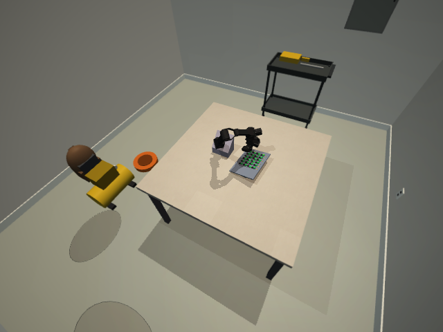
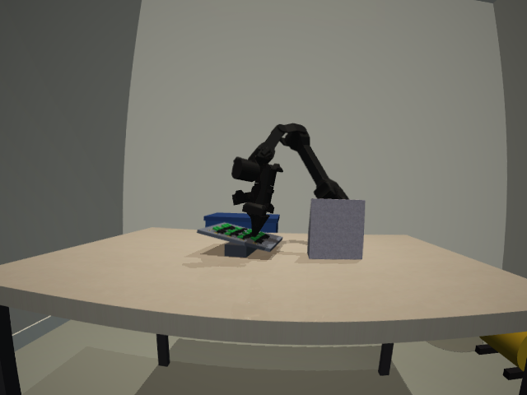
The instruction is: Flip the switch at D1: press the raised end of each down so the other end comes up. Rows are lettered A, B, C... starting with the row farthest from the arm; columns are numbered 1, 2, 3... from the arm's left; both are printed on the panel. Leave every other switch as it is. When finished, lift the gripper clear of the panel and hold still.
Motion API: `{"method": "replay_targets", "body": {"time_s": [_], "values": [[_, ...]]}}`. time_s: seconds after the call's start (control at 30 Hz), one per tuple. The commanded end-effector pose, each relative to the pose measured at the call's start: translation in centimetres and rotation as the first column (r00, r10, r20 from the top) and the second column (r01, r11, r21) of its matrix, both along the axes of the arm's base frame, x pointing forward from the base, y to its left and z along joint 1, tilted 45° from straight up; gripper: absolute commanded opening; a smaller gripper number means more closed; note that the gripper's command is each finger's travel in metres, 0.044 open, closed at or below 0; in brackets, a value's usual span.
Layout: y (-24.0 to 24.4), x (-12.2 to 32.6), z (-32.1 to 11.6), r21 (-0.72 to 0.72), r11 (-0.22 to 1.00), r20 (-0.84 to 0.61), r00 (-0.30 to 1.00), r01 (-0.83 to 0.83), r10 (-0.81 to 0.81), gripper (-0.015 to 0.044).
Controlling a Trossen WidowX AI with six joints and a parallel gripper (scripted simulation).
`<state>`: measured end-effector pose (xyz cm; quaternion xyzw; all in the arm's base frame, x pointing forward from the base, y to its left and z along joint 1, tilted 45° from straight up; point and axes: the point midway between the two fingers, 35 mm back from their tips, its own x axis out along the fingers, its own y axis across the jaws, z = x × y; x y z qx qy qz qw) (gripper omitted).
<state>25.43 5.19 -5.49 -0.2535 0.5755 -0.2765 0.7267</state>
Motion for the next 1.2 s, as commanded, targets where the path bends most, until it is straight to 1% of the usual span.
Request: {"method": "replay_targets", "body": {"time_s": [0.0,1.17], "values": [[-0.12,0.02,-0.07,-0.007,1.000,-0.003,1.000,-0.006,0.006,0.0000],[-0.33,0.09,-0.27,-0.008,1.000,-0.003,1.000,-0.006,0.006,0.0000]]}}
